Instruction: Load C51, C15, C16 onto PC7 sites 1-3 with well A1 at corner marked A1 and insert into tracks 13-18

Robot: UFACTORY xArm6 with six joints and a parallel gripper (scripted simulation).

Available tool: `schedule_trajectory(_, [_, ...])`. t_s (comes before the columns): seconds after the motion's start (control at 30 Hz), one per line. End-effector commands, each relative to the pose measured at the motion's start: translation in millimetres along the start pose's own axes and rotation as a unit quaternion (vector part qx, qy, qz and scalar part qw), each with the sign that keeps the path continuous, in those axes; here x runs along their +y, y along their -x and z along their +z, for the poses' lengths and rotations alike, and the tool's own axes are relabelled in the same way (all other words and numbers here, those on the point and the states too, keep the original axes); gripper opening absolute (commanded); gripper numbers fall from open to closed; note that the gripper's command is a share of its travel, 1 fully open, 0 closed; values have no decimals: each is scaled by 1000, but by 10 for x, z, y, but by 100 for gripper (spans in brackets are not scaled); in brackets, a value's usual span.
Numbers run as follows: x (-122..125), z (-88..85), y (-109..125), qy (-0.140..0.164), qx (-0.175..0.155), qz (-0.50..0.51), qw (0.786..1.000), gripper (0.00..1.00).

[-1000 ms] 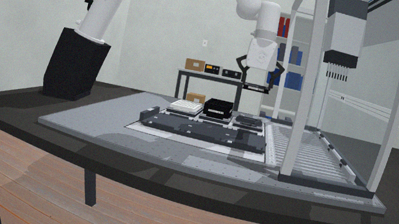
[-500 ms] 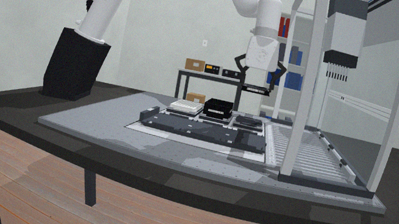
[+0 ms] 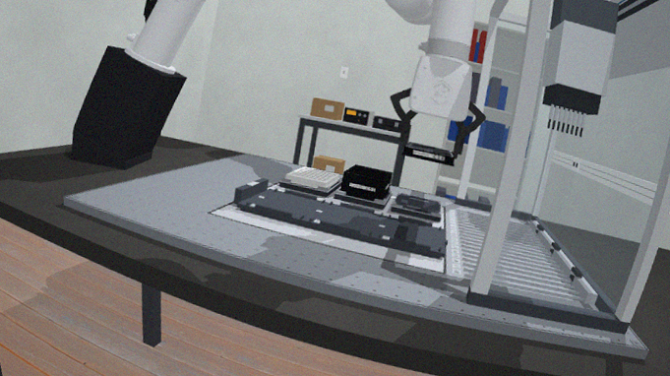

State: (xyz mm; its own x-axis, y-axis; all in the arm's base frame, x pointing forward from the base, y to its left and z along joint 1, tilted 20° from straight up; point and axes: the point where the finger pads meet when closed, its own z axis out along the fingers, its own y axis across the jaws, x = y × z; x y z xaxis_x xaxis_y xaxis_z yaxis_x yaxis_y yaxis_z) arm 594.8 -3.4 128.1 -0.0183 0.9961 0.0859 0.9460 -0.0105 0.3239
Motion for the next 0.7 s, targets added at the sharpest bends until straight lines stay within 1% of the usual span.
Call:
schedule_trajectory(0.0, [24, -17, 218, 2, 1, 0, 1000, 0])
schedule_trajectory(0.3, [29, -14, 669, 2, 1, 0, 1000, 0])
schedule_trajectory(0.37, [29, -14, 669, 2, 1, 0, 1000, 0])
schedule_trajectory(0.53, [32, -13, 914, 2, 0, 0, 1000, 0])
schedule_trajectory(0.67, [32, -13, 914, 2, 0, 0, 1000, 0])
